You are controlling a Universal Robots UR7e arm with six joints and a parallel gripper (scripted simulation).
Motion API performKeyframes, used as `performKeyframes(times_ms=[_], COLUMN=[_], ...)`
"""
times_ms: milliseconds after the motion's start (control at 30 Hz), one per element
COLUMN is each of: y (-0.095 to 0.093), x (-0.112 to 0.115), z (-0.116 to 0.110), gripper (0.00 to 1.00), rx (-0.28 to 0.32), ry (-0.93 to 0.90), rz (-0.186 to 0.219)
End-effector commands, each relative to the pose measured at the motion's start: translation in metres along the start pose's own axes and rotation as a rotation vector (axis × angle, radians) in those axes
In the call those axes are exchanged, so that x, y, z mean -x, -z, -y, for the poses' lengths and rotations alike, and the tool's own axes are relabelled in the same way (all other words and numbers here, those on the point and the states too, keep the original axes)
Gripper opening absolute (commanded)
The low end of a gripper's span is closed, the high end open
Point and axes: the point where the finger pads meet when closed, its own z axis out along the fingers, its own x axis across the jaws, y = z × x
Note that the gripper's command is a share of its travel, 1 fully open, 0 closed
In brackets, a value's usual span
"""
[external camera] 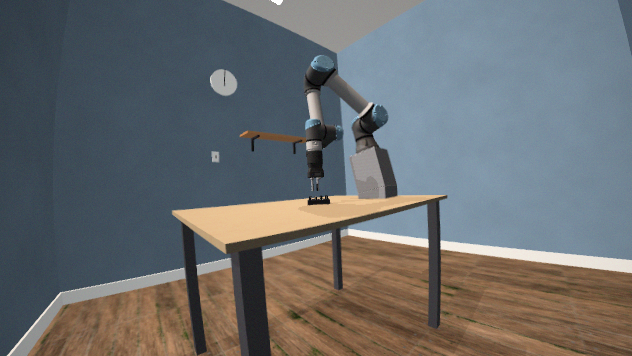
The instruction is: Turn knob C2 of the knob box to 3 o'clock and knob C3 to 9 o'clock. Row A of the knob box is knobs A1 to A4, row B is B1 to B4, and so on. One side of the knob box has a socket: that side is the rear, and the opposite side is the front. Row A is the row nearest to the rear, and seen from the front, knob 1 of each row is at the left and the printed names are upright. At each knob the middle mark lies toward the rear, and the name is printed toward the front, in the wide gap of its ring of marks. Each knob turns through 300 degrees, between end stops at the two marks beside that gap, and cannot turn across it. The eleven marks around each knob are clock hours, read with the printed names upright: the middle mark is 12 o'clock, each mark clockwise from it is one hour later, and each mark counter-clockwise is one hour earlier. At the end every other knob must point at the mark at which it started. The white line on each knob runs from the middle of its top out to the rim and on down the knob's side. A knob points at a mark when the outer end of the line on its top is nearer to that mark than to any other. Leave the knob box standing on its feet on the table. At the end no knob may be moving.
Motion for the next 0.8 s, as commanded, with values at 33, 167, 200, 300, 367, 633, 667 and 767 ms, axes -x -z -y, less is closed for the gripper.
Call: performKeyframes(times_ms=[33,167,200,300,367,633,667,767], y=[-0.005,-0.010,-0.011,-0.015,-0.016,-0.020,-0.020,-0.021], x=[0.001,0.001,0.001,0.001,0.001,0.001,0.001,0.001], z=[0.000,0.000,0.000,0.000,0.000,0.000,0.000,0.000], gripper=[0.46,0.46,0.46,0.46,0.46,0.46,0.46,0.46], rx=[0.000,0.000,0.000,0.000,0.000,0.000,0.000,0.000], ry=[0.000,0.000,0.000,0.000,0.000,0.000,0.000,0.000], rz=[0.001,0.001,0.001,0.001,0.001,0.001,0.001,0.001])
